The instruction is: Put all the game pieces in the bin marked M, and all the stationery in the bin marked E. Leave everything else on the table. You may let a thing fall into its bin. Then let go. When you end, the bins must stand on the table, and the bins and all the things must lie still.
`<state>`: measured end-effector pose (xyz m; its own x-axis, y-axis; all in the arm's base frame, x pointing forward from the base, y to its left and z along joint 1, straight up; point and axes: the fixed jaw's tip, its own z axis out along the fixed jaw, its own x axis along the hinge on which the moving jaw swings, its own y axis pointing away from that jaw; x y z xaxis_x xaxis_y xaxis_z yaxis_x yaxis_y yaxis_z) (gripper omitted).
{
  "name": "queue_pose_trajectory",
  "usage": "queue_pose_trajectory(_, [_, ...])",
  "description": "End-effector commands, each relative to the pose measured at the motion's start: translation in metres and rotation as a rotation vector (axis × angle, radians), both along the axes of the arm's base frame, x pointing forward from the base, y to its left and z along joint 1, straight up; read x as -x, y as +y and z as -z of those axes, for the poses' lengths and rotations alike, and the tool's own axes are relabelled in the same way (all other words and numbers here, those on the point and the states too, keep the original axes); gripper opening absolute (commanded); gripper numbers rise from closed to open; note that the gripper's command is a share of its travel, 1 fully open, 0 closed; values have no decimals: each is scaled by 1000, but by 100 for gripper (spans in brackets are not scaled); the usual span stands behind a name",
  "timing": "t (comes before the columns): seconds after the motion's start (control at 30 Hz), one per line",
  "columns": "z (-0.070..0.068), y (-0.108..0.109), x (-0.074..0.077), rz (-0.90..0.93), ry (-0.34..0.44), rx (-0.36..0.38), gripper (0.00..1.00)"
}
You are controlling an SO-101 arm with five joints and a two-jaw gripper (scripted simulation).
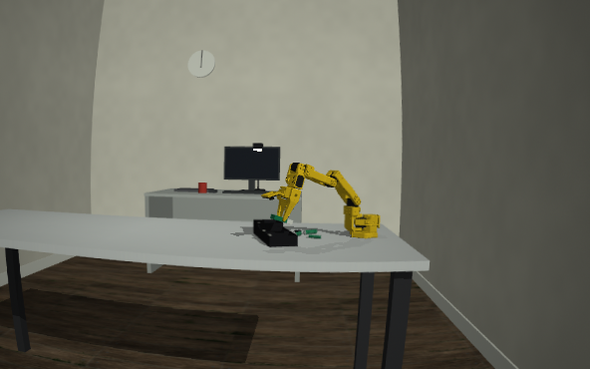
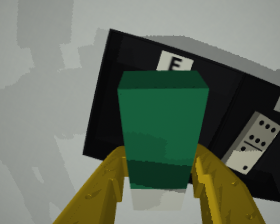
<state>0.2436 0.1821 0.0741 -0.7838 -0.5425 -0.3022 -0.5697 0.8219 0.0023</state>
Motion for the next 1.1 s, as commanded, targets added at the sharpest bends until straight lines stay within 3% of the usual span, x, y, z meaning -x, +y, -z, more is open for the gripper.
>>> queue_pose_trajectory(0.0, [-16, 6, -3, 1, -52, -44, 0])
queue_pose_trajectory(0.4, [-14, 5, -2, 2, -45, -39, 0])
queue_pose_trajectory(1.07, [3, 3, 1, 2, 4, -3, 0])
